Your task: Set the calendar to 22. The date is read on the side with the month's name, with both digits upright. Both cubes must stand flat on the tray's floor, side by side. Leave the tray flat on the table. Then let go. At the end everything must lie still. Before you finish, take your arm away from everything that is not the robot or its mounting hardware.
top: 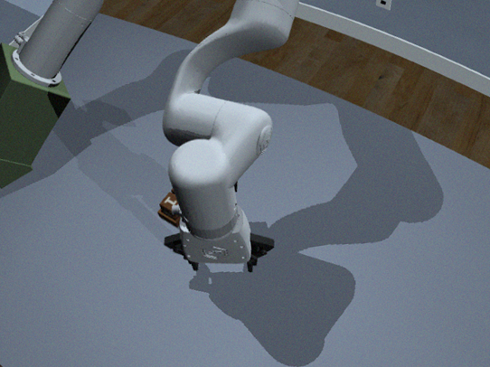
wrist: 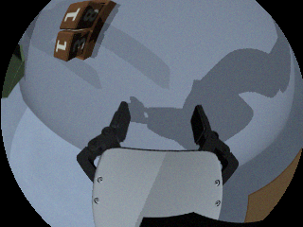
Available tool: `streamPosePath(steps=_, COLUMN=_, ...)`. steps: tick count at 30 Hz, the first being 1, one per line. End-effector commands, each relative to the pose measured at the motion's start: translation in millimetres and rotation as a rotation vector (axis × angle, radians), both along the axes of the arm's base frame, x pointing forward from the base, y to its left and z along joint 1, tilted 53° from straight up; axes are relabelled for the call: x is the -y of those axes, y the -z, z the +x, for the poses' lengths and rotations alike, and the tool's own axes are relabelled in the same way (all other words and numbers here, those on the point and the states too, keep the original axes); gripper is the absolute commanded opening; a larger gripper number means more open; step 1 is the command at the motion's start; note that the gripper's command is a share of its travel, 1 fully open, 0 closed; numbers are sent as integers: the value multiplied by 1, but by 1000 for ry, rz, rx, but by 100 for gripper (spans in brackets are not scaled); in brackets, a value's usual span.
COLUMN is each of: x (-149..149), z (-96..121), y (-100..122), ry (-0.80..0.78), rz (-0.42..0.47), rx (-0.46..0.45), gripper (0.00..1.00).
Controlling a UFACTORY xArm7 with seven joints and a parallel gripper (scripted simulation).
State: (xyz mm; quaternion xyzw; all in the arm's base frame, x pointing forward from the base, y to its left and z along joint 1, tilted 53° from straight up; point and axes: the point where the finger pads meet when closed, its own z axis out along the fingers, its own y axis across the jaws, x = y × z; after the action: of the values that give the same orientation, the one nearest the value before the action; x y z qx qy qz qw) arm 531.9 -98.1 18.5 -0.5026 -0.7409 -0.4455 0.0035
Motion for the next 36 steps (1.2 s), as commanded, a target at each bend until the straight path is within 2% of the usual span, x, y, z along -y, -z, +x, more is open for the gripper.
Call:
streamPosePath(steps=1, x=3, z=0, y=-1, ry=4, rz=-3, rx=1, gripper=100)
streamPosePath(steps=13, x=4, z=-1, y=-2, ry=4, rz=-3, rx=1, gripper=100)
streamPosePath(steps=24, x=26, z=-16, y=-22, ry=4, rz=-3, rx=1, gripper=100)
streamPosePath(steps=32, x=29, z=-18, y=-25, ry=3, rz=-4, rx=2, gripper=100)
streamPosePath(steps=36, x=29, z=-19, y=-23, ry=-53, rz=-45, rx=64, gripper=100)
